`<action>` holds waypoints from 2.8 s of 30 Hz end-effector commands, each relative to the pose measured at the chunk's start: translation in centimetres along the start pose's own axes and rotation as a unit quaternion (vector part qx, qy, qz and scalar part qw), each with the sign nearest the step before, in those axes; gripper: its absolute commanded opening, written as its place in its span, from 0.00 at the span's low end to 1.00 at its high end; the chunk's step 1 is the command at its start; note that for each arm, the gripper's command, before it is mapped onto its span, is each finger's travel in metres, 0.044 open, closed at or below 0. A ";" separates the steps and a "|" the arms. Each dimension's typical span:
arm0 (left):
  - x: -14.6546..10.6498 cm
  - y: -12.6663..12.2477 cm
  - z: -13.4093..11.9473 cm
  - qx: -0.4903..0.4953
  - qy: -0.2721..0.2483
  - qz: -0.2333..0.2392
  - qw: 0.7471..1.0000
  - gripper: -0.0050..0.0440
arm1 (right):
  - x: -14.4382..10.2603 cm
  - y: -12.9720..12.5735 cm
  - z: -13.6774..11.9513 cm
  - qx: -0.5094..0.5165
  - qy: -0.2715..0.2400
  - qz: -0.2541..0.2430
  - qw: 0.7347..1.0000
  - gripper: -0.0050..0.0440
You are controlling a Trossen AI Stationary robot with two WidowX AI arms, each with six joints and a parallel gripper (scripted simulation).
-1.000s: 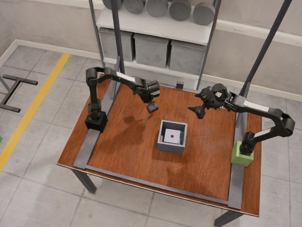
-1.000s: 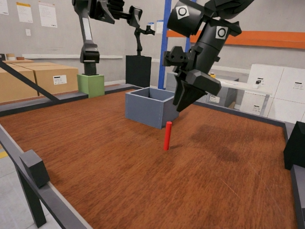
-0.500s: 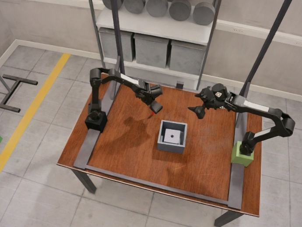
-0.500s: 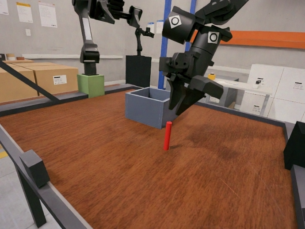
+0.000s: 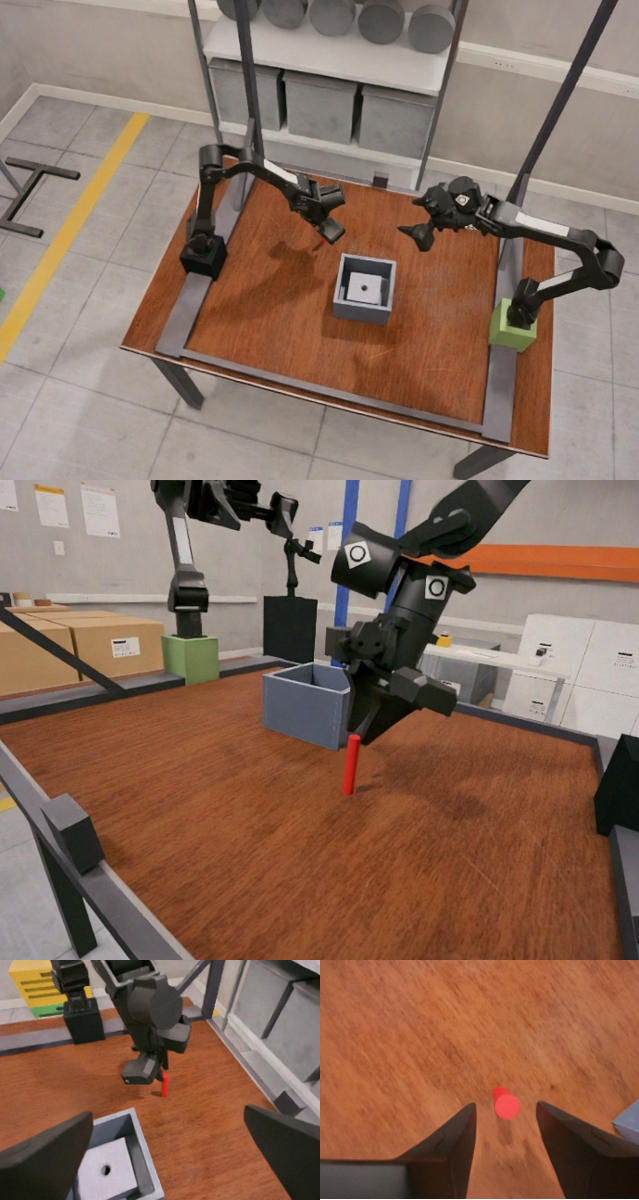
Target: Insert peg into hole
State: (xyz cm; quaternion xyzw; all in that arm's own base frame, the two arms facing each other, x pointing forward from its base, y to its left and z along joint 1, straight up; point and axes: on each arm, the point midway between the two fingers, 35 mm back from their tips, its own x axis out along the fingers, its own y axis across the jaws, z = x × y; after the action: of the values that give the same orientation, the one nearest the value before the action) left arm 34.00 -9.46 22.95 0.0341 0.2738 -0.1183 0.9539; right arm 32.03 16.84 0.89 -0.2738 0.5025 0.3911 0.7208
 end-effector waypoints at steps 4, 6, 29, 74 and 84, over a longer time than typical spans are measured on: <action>-0.5 0.1 0.9 -0.001 -0.013 0.001 1.000 1.00 | 1.3 0.0 0.2 0.000 -0.001 -0.001 1.000 0.45; -0.5 0.1 0.9 -0.001 -0.013 0.001 1.000 1.00 | 1.4 -0.1 0.3 -0.002 -0.002 -0.002 1.000 0.45; -0.5 0.1 0.9 -0.001 -0.013 0.001 1.000 1.00 | 1.5 -0.2 0.6 -0.003 -0.008 -0.005 1.000 0.20; -15.6 2.8 -8.1 -0.054 -0.002 0.083 0.995 1.00 | -10.9 -21.7 -0.4 0.022 -0.030 -0.059 0.998 0.16; -17.4 3.5 -10.2 -0.061 -0.002 0.096 0.993 1.00 | -9.0 -22.5 -0.3 -0.004 -0.008 -0.009 1.000 0.16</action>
State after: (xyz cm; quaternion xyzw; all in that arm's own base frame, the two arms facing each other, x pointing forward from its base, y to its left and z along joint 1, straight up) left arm 15.64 -1.32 23.74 0.0010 0.2711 -0.0119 0.9625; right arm 48.35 2.61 8.64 -0.2759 0.4956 0.3865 0.7272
